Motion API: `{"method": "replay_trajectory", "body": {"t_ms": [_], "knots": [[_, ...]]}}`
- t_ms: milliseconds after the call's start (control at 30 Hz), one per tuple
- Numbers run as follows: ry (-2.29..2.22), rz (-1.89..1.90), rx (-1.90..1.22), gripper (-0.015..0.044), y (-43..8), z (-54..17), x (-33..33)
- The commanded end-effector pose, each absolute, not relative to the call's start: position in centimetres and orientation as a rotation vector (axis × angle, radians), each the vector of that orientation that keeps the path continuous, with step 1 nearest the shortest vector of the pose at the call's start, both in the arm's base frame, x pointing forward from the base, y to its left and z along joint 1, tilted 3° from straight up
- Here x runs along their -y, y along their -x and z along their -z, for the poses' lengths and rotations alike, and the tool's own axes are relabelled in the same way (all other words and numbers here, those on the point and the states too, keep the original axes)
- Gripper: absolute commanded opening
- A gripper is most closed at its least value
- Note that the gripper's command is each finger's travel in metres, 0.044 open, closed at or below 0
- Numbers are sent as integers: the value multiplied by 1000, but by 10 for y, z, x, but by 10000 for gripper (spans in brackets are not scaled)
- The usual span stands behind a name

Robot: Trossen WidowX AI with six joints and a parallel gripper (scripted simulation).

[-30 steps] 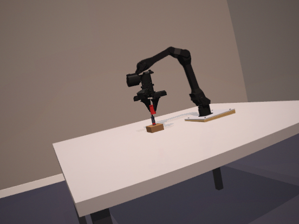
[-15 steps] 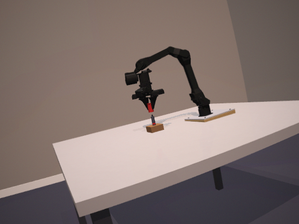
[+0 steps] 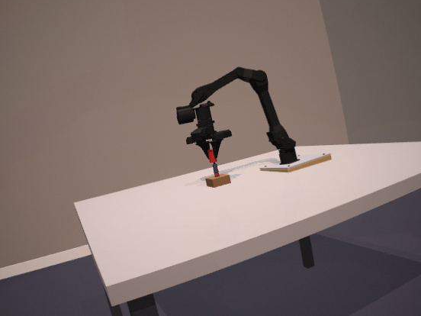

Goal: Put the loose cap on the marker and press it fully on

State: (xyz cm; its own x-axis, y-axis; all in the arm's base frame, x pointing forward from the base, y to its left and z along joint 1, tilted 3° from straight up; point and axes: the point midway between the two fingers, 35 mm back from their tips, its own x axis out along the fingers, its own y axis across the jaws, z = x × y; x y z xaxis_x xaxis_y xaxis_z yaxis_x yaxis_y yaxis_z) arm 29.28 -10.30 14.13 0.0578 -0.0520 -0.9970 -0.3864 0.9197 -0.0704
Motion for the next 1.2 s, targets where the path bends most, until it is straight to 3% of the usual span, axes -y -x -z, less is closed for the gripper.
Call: {"method": "replay_trajectory", "body": {"t_ms": [0,1133,1167], "knots": [[360,-270,-1504,0,-293,-132,103],[360,-270,-1504,0,-293,-102,104],[362,-268,-1504,26,-293,-103,104]]}}
